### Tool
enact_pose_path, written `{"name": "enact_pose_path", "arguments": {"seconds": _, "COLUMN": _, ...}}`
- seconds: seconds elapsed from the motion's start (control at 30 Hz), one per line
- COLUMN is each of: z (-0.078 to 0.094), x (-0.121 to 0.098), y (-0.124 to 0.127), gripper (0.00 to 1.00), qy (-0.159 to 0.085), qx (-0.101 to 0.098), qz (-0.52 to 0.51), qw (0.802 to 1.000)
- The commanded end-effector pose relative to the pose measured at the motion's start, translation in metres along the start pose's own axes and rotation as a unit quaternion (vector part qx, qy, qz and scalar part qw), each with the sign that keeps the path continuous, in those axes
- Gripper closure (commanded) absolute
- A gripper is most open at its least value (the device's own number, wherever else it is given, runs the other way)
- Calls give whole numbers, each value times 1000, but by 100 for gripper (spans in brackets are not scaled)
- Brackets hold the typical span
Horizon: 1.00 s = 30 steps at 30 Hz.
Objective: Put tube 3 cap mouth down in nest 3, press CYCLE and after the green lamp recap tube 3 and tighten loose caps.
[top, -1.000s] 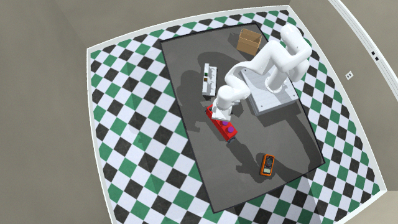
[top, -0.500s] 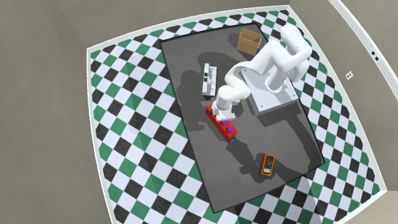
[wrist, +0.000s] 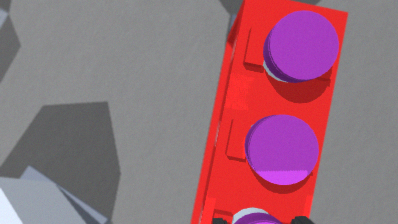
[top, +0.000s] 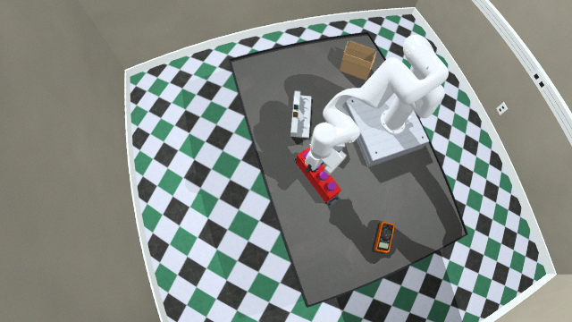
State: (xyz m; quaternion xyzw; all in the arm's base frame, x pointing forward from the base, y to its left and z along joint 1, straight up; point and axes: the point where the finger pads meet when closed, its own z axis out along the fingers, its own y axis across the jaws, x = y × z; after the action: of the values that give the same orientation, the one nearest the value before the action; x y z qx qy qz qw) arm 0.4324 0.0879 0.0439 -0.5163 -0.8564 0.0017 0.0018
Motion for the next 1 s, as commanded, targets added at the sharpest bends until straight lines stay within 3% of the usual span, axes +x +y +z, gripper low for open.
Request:
{"name": "enact_pose_path", "arguments": {"seconds": 0.0, "z": -1, "x": -1, "y": 2, "gripper": 100, "qy": -4, "qx": -1, "qz": -101, "qw": 995}}
{"name": "enact_pose_path", "arguments": {"seconds": 0.27, "z": -2, "x": -1, "y": 2, "gripper": 100, "qy": -4, "qx": -1, "qz": -282, "qw": 959}}
{"name": "enact_pose_path", "arguments": {"seconds": 0.53, "z": -2, "x": -1, "y": 2, "gripper": 100, "qy": -4, "qx": -1, "qz": -282, "qw": 959}}
{"name": "enact_pose_path", "arguments": {"seconds": 0.57, "z": -2, "x": -1, "y": 2, "gripper": 54, "qy": -4, "qx": -1, "qz": -282, "qw": 959}}
{"name": "enact_pose_path", "arguments": {"seconds": 0.9, "z": -2, "x": -1, "y": 2, "gripper": 54, "qy": -4, "qx": -1, "qz": -282, "qw": 959}}
{"name": "enact_pose_path", "arguments": {"seconds": 0.97, "z": -2, "x": -1, "y": 2, "gripper": 54, "qy": -4, "qx": -1, "qz": -201, "qw": 980}}
